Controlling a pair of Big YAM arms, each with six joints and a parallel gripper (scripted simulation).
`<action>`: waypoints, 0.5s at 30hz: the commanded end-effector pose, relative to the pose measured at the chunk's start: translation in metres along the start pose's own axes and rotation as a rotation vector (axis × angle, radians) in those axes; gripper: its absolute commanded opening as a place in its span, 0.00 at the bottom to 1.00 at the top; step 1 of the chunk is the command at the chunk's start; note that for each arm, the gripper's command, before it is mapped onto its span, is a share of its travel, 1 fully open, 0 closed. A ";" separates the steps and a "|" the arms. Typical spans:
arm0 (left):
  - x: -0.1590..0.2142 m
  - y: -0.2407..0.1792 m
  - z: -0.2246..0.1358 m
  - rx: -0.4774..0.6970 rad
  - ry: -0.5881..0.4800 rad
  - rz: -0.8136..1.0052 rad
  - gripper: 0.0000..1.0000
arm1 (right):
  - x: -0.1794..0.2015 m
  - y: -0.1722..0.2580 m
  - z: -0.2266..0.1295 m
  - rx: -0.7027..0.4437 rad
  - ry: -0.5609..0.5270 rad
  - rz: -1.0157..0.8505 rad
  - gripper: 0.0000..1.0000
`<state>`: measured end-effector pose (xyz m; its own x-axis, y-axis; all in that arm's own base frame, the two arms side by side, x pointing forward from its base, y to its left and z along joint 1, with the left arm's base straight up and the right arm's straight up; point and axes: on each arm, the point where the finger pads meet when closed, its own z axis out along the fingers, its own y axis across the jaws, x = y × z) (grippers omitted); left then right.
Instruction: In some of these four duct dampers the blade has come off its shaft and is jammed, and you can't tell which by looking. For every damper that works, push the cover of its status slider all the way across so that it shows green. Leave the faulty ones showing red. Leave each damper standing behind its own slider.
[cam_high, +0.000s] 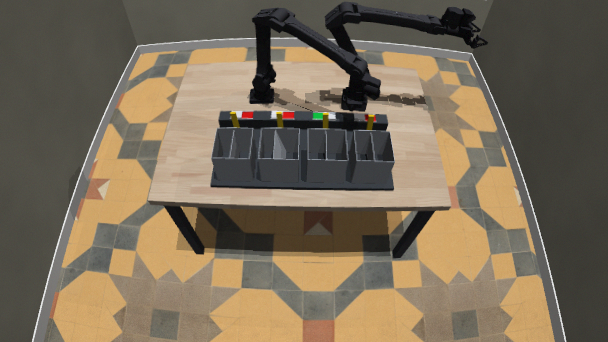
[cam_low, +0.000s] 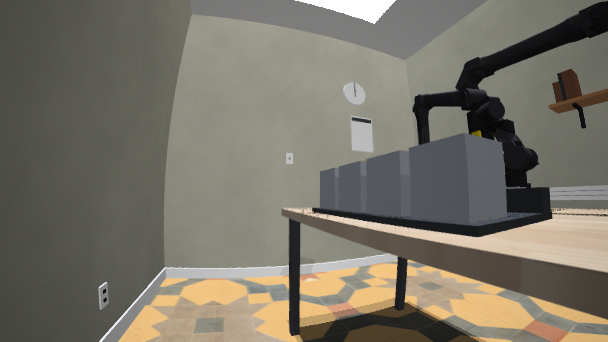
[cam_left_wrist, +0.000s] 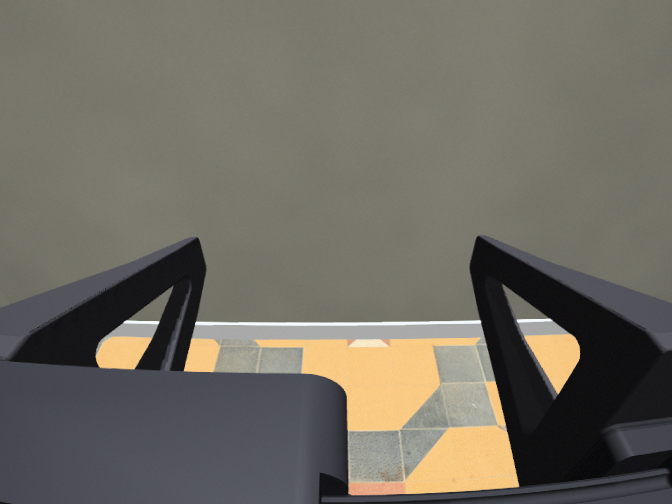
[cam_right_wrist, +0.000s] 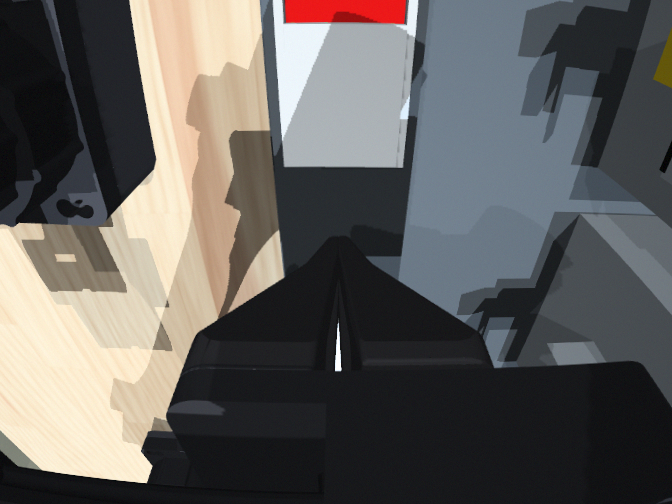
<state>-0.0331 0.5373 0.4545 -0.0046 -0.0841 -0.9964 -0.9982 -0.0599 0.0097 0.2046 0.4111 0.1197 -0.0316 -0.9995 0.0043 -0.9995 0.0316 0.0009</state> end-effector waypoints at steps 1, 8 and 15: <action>-0.046 -0.004 0.003 0.007 -0.084 -0.009 1.00 | -0.008 -0.007 -0.002 0.009 -0.019 0.013 0.00; -0.046 -0.004 0.003 0.007 -0.084 -0.009 1.00 | -0.005 -0.006 0.006 0.004 -0.008 0.013 0.00; -0.046 -0.004 0.003 0.007 -0.084 -0.009 1.00 | -0.004 -0.006 0.012 0.002 -0.003 0.013 0.00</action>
<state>-0.0331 0.5373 0.4545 -0.0046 -0.0841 -0.9964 -0.9982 -0.0599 0.0097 0.2050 0.4120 0.1142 -0.0316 -0.9995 0.0012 -0.9995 0.0316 -0.0005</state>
